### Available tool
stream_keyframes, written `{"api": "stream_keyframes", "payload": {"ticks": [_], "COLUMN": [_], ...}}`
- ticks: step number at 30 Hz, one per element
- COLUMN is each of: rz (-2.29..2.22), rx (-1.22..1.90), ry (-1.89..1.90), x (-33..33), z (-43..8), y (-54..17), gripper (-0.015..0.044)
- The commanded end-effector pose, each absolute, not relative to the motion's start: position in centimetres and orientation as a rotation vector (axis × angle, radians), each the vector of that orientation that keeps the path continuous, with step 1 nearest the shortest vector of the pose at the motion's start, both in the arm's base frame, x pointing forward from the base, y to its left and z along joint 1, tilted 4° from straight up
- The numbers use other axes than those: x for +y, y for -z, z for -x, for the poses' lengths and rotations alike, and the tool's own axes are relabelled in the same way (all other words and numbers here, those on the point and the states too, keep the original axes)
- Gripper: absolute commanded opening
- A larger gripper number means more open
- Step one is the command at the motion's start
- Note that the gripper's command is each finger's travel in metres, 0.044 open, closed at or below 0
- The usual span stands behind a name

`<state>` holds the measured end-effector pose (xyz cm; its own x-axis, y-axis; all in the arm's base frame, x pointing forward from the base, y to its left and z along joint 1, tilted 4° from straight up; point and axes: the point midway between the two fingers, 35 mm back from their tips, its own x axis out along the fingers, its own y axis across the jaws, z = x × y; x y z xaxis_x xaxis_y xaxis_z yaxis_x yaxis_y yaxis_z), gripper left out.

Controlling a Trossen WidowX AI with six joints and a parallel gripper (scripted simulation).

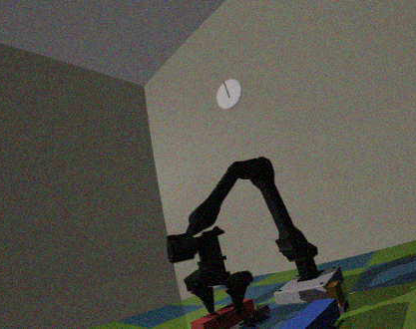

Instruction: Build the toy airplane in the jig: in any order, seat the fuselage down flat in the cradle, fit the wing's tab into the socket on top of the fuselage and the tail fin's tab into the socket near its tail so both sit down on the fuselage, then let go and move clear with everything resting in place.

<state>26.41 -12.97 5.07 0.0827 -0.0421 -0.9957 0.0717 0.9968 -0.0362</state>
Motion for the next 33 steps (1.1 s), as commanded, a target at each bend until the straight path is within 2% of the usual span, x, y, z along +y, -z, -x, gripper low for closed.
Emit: {"api": "stream_keyframes", "payload": {"ticks": [1,8,21,33], "rz": [-0.025,-0.024,-0.067,-0.079], "rx": [1.486,1.483,1.480,1.482], "ry": [0.084,0.082,0.121,0.110], "x": [-13.0,-12.6,-12.8,2.2], "z": [-26.5,-25.6,-26.3,-32.3], "y": [-6.0,-15.4,-15.5,-14.7], "gripper": [0.0440,0.0440,0.0440,0.0440]}}
